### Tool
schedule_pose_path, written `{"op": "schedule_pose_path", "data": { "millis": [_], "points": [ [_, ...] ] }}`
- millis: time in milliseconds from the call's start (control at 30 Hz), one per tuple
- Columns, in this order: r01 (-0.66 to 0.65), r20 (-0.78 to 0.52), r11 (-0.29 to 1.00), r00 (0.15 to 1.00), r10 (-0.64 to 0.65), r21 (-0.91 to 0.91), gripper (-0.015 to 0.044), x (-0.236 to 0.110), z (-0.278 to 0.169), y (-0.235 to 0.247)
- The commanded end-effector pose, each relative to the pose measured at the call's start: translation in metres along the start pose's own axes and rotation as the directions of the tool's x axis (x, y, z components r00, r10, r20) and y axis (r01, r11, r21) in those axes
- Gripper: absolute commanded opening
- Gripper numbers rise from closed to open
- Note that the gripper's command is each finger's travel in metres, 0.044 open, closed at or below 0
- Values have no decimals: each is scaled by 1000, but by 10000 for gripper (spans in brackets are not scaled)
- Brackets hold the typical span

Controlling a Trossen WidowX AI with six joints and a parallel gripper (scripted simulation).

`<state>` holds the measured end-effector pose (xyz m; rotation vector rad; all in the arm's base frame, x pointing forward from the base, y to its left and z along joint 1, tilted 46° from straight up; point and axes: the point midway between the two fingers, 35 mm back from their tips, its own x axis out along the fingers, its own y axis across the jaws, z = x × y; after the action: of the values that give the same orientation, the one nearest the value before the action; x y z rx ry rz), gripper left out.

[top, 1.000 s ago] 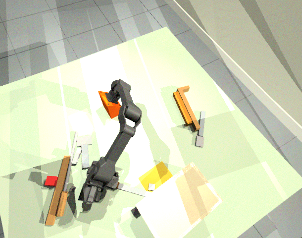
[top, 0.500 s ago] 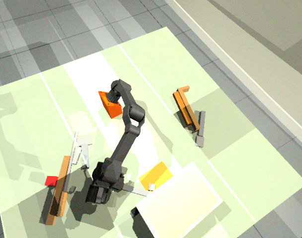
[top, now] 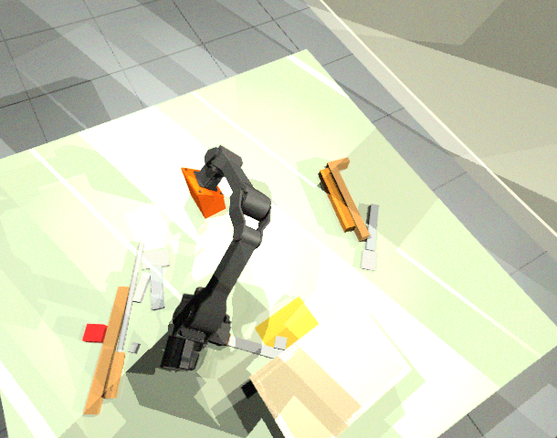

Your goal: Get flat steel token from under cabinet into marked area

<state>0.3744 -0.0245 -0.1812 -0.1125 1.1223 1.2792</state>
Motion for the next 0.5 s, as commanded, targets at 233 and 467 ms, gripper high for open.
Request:
{"op": "schedule_pose_path", "data": {
  "millis": [233, 467],
  "points": [
    [-5, 4, 1000, 1000, 5, 2, 0, 1, 0, 11],
    [-4, 3, 1000, 1000, 4, 2, 0, 1, -5, 10]
  ]
}}
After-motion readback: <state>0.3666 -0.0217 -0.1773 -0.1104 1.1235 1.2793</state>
